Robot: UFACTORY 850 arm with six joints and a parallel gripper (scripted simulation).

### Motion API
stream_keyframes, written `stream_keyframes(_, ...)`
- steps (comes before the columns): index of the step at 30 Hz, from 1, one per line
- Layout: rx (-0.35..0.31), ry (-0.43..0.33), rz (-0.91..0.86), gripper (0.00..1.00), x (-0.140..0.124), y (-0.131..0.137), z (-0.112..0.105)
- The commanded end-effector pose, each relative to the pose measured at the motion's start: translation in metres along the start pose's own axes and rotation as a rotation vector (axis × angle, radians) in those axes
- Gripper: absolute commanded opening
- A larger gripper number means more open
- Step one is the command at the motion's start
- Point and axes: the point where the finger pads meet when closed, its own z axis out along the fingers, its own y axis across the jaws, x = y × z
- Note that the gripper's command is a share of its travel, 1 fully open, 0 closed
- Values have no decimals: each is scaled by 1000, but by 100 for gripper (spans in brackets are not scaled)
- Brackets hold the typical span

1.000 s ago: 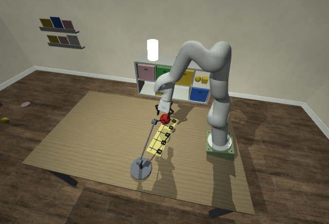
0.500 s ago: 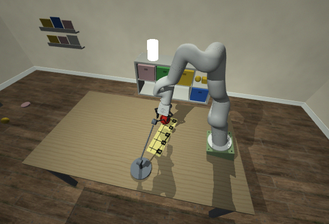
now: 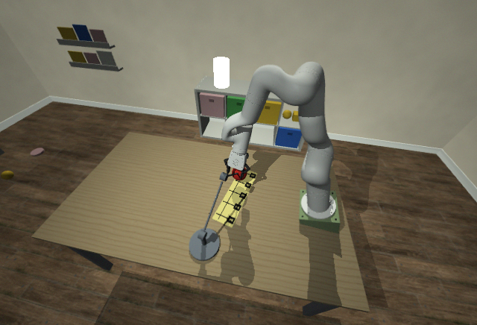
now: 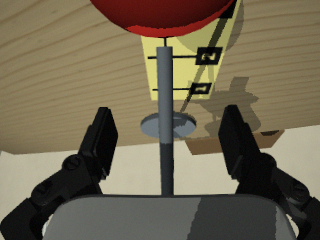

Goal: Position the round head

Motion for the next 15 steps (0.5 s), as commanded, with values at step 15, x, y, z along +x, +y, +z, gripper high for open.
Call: stream_keyframes(15,1,0,-1,0,0,-1,-1)
